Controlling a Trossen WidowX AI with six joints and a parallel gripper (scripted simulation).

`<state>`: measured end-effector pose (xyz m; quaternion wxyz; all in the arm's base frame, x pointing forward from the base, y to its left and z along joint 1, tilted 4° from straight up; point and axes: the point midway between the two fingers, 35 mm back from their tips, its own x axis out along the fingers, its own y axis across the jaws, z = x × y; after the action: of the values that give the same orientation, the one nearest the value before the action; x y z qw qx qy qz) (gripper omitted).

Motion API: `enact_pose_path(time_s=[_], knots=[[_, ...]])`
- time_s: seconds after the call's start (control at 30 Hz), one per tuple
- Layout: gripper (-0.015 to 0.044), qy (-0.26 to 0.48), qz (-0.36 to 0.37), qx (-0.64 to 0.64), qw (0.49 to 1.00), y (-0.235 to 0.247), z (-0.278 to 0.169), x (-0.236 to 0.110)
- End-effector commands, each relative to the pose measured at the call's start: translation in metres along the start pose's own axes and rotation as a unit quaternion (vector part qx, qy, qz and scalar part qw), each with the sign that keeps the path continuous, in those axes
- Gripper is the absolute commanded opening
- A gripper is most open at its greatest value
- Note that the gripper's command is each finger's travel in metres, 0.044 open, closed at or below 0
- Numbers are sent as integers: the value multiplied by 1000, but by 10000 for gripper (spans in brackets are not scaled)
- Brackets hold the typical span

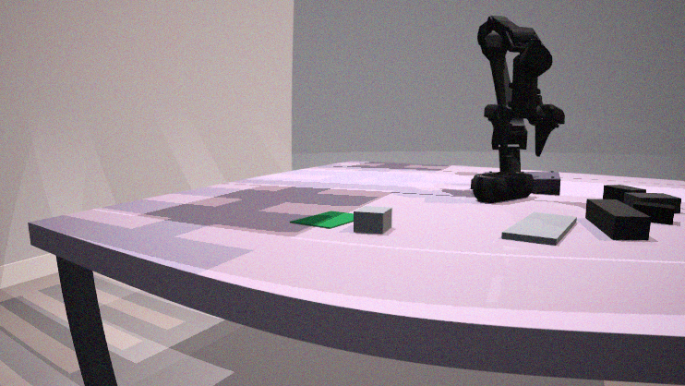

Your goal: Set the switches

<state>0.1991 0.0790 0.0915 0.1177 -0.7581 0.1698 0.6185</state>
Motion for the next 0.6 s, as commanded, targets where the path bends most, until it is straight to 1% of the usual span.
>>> enact_pose_path(time_s=[0.0,0.57], knots=[[440,-1,8,0,1000,1,2,10],[440,-1,8,0,1000,2,7,36]])
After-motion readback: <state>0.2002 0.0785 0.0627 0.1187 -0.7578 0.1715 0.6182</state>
